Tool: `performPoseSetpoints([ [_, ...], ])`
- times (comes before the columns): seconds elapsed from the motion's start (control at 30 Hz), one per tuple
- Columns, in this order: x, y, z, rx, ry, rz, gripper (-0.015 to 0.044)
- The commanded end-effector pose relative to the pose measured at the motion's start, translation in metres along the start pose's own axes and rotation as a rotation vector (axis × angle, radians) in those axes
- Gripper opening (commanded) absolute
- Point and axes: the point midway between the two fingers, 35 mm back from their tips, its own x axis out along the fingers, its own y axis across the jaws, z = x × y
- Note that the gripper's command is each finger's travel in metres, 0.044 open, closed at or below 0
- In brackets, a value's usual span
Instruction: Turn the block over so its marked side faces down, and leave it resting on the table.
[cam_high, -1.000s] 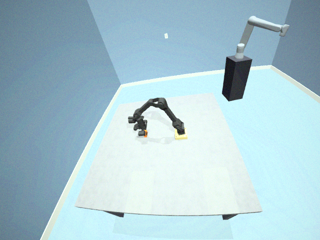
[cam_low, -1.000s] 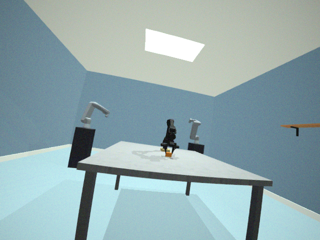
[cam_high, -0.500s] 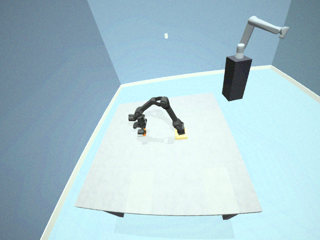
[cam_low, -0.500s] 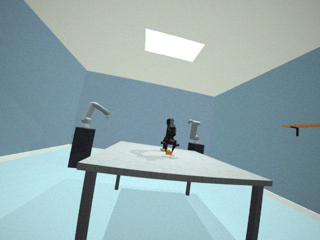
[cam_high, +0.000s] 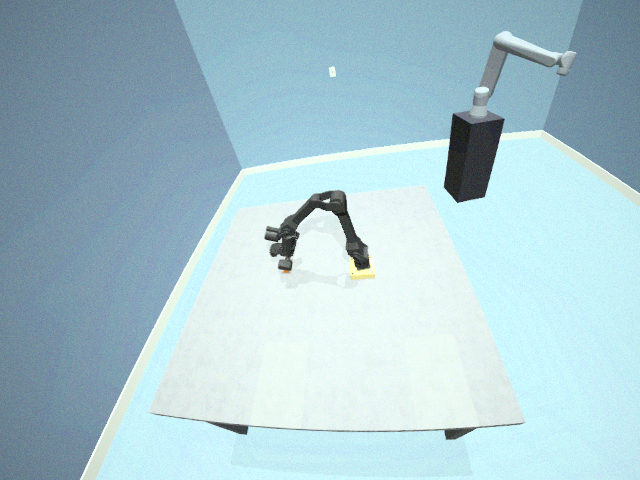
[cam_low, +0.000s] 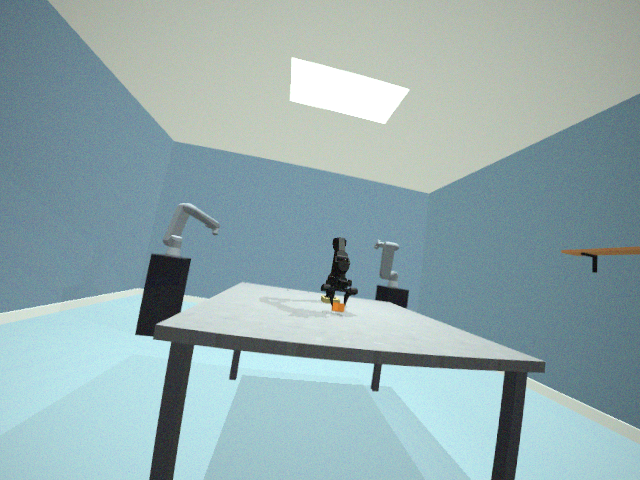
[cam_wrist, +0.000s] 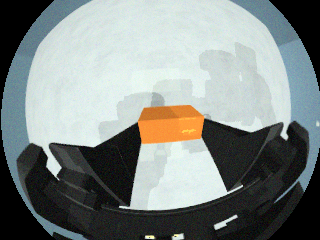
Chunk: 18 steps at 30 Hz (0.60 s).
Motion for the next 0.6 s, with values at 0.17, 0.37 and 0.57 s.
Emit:
performPoseSetpoints([
  [0.17, -0.0012, 0.0005, -0.0033, -0.001, -0.141, 0.003, 0.0000],
  [0.37, -0.0028, 0.0008, -0.0069, -0.004, -0.233, 0.002, 0.0000],
  [0.57, -0.0038, 0.0010, -0.0087, -0.005, -0.272, 0.001, 0.0000],
])
